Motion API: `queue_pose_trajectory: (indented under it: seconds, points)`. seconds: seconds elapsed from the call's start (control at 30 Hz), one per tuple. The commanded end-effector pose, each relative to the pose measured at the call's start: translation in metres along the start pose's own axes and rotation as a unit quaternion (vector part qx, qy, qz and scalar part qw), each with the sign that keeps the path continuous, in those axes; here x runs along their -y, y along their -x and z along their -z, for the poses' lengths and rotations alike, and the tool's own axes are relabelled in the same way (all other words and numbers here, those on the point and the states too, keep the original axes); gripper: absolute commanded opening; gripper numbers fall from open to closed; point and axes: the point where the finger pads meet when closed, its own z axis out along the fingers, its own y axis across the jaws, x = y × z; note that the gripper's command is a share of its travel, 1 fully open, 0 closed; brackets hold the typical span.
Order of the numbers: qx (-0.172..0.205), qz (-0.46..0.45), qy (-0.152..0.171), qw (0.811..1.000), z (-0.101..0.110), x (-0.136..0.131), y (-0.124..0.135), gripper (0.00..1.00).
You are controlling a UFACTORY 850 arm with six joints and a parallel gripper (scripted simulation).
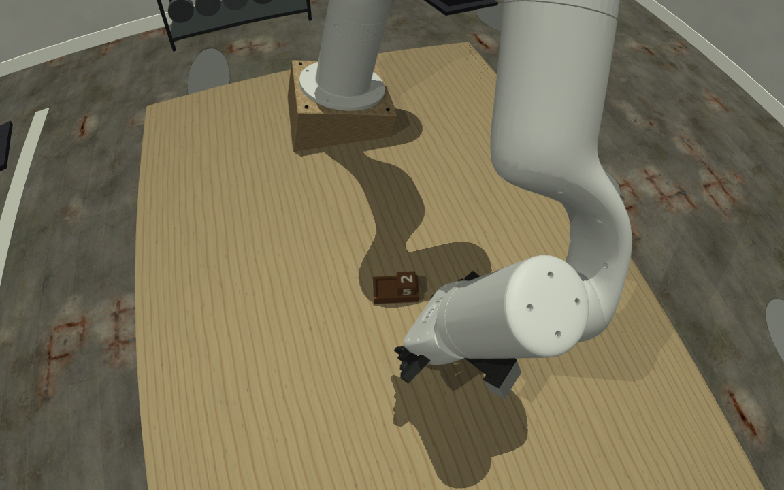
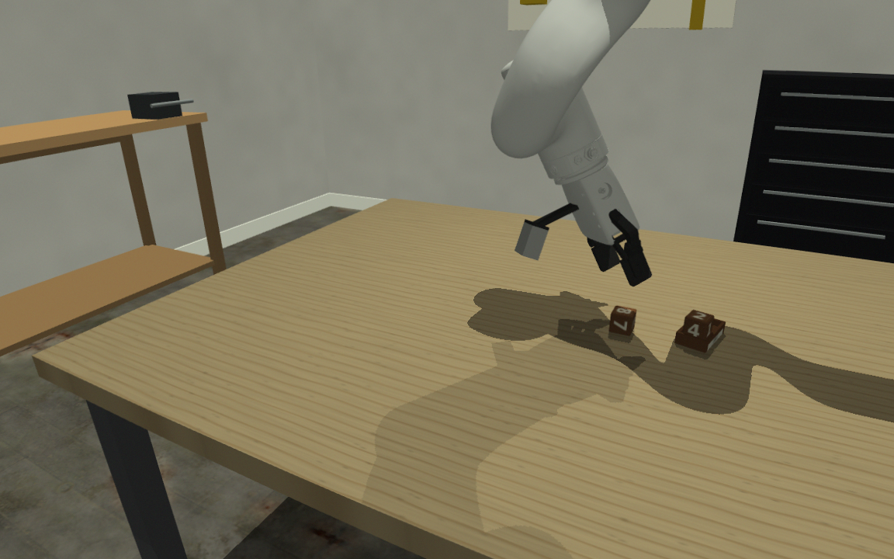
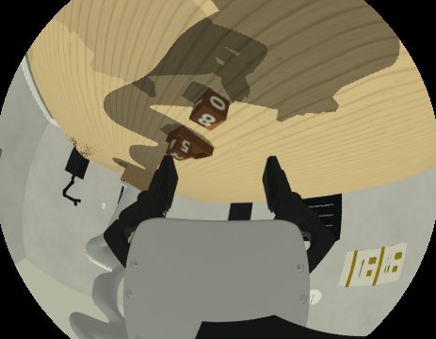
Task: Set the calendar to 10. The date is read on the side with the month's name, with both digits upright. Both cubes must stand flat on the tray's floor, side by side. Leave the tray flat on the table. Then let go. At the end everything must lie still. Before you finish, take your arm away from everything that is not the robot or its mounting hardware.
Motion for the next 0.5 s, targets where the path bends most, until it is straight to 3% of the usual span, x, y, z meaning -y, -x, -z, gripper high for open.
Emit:
queue_pose_trajectory:
  seconds: [0.0, 0.07, 0.13, 0.2, 0.47]
  points:
    - [-0.053, -0.056, 0.007, 0.997, 0.012, 0.004, 0.002, 1.0]
    - [-0.079, -0.091, 0.007, 0.993, 0.019, 0.005, 0.004, 1.0]
    - [-0.079, -0.091, 0.007, 0.993, 0.019, 0.005, 0.004, 1.0]
    - [-0.113, -0.14, 0.007, 0.984, 0.029, 0.006, 0.008, 1.0]
    - [-0.18, -0.245, 0.009, 0.953, 0.05, 0.007, 0.022, 1.0]
